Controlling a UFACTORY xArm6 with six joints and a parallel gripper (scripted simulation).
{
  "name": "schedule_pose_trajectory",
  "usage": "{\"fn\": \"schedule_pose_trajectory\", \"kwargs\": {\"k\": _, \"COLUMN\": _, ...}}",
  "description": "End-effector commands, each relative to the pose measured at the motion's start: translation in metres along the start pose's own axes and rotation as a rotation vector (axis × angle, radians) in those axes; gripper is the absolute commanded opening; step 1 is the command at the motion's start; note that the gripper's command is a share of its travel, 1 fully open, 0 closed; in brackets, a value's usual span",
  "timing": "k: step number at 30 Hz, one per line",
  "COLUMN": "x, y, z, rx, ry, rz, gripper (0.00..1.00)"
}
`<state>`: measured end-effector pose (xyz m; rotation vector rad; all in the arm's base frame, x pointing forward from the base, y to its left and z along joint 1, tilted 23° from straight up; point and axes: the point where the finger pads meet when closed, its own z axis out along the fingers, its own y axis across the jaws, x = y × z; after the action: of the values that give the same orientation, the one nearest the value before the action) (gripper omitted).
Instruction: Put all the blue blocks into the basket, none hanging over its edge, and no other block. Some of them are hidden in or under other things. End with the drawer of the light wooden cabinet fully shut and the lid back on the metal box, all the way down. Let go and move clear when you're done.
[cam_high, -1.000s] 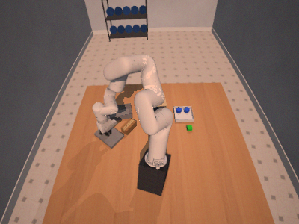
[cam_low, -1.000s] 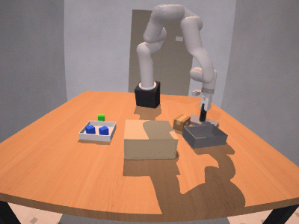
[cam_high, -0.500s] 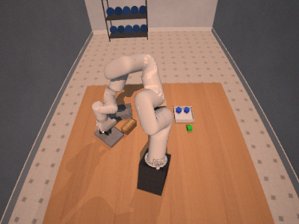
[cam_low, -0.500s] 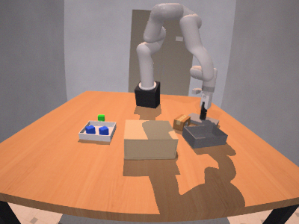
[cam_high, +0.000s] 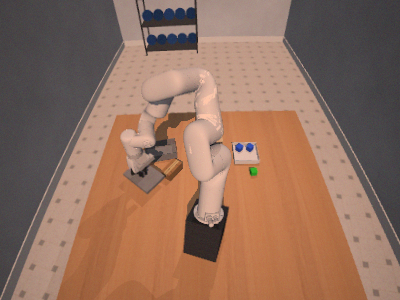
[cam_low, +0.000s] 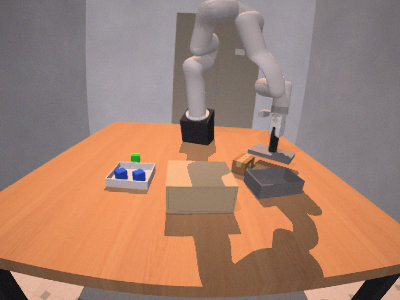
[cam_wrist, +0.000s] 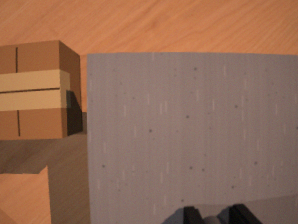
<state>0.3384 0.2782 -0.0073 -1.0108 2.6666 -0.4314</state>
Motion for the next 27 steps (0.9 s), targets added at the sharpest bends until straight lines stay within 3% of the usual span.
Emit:
{"fn": "schedule_pose_trajectory", "kwargs": {"k": 1, "x": -0.002, "y": 0.000, "z": -0.022, "rx": -0.001, "ry": -0.003, "rz": 0.001, "gripper": 0.00}}
{"fn": "schedule_pose_trajectory", "kwargs": {"k": 18, "x": -0.002, "y": 0.000, "z": -0.084, "rx": -0.001, "ry": -0.003, "rz": 0.001, "gripper": 0.00}}
{"fn": "schedule_pose_trajectory", "kwargs": {"k": 27, "x": -0.002, "y": 0.000, "z": -0.097, "rx": -0.001, "ry": -0.003, "rz": 0.001, "gripper": 0.00}}
